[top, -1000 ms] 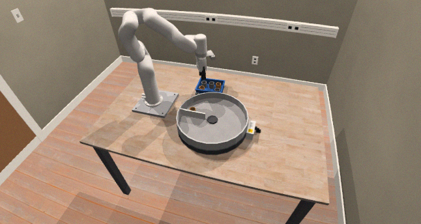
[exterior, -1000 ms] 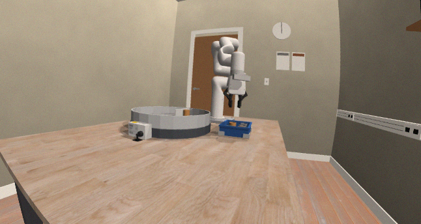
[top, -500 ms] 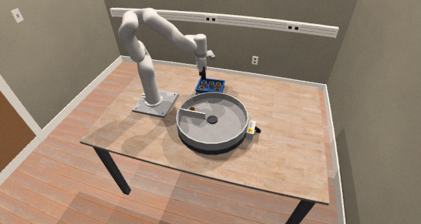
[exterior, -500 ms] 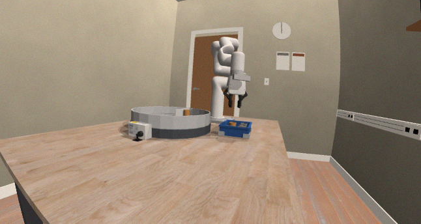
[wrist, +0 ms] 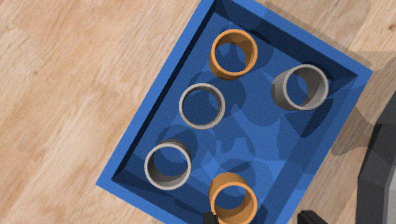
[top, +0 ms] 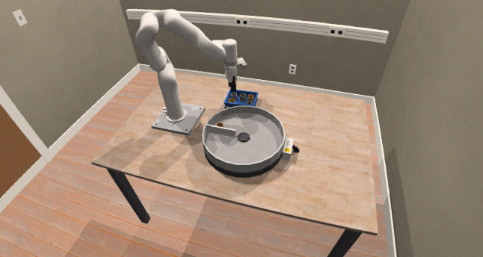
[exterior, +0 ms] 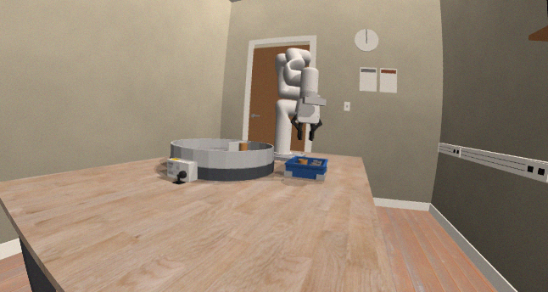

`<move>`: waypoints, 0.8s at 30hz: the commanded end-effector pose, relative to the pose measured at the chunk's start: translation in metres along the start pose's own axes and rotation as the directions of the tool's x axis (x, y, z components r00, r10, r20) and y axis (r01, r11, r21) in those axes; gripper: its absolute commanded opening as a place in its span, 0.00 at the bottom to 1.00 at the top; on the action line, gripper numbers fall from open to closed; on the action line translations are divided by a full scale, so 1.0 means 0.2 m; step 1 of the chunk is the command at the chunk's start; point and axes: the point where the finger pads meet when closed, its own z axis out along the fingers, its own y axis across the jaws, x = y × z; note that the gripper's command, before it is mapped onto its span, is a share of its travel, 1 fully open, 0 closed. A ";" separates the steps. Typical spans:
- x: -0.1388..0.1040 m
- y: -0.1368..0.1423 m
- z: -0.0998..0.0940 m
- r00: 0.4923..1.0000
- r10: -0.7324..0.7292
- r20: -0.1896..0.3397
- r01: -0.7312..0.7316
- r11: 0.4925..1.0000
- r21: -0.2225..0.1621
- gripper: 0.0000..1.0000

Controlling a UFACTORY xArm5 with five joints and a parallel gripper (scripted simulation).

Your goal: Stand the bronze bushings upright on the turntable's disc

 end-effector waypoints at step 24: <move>0.01 0.00 0.31 1.000 0.000 -0.003 0.000 1.000 0.000 0.48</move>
